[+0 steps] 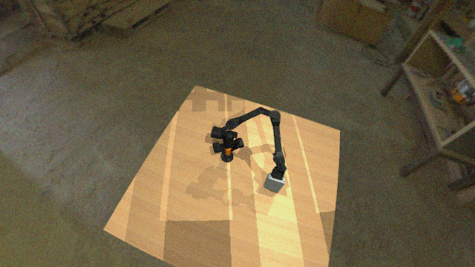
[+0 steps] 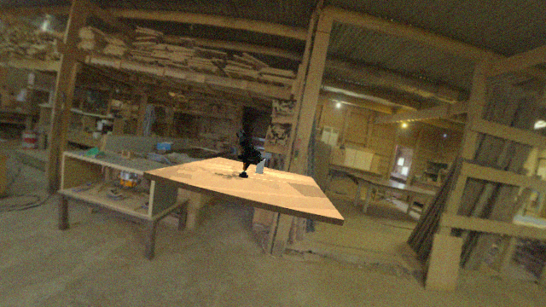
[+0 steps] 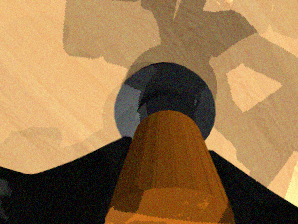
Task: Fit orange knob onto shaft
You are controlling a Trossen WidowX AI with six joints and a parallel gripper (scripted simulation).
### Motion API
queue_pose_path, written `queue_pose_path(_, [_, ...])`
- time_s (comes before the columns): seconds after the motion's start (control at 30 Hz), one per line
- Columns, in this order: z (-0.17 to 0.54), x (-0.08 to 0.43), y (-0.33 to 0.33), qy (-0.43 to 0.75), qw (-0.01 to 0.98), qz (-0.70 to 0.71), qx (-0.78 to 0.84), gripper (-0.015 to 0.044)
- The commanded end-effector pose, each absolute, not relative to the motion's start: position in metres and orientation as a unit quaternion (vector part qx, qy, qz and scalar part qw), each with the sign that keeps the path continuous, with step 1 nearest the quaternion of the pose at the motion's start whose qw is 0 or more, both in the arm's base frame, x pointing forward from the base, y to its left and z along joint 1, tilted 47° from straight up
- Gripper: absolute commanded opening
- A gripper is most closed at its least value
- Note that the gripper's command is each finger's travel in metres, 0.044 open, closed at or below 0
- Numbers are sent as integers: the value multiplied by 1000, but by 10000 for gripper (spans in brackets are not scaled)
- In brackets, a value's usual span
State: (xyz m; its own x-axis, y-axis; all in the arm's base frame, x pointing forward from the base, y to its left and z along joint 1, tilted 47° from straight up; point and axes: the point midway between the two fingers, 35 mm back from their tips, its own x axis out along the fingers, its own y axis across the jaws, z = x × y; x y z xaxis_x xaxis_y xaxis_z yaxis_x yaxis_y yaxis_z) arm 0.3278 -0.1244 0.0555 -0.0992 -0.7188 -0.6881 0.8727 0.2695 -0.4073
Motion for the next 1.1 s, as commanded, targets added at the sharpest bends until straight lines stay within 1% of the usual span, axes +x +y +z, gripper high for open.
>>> queue_pose_path(0.0, [57, 330, -124, 469, 670, -573, 53, 0])
queue_pose_path(0.1, [56, 331, -125, 485, 672, -559, 33, 0])
queue_pose_path(0.87, [57, 328, -123, 485, 672, -559, 33, 0])
queue_pose_path(1.07, [57, 329, -124, 526, 672, -521, -18, 0])
